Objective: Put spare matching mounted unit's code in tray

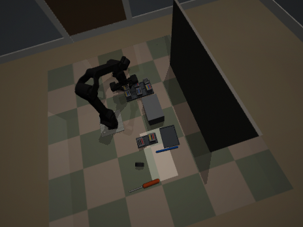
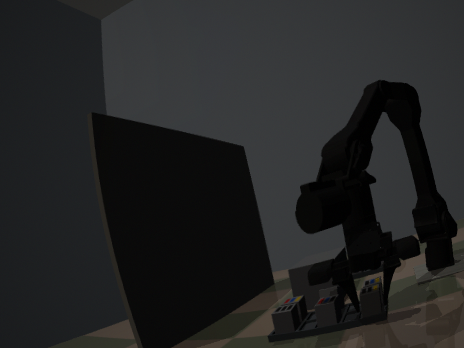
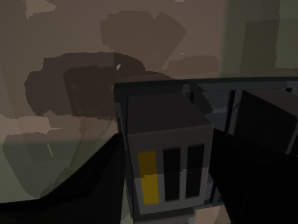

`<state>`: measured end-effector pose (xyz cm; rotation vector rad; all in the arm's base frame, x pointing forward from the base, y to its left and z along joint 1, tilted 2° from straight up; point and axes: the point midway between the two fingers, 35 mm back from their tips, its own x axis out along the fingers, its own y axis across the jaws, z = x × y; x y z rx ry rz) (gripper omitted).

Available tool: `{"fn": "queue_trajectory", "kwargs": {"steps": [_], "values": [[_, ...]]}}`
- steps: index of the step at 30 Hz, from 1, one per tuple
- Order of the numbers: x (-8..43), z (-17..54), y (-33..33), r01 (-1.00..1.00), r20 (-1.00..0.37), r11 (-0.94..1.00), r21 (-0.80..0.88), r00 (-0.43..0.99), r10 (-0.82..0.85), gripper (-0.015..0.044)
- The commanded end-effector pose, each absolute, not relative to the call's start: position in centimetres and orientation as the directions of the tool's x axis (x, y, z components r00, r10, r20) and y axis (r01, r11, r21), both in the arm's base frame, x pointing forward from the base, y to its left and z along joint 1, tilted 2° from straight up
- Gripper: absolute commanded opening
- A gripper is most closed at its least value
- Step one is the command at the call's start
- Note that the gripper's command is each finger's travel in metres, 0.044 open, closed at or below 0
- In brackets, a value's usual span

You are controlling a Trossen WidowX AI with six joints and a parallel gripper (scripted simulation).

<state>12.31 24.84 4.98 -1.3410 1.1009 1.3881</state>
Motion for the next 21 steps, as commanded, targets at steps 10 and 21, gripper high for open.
{"fn": "queue_trajectory", "kwargs": {"steps": [10,21], "values": [[12.31,5.01,24.85,-0.977,-1.0,-0.212,0.017,-0.021,0.017,0.0017],[12.37,5.74,24.93,-0.977,-1.0,-0.211,0.017,-0.021,0.017,0.0]]}}
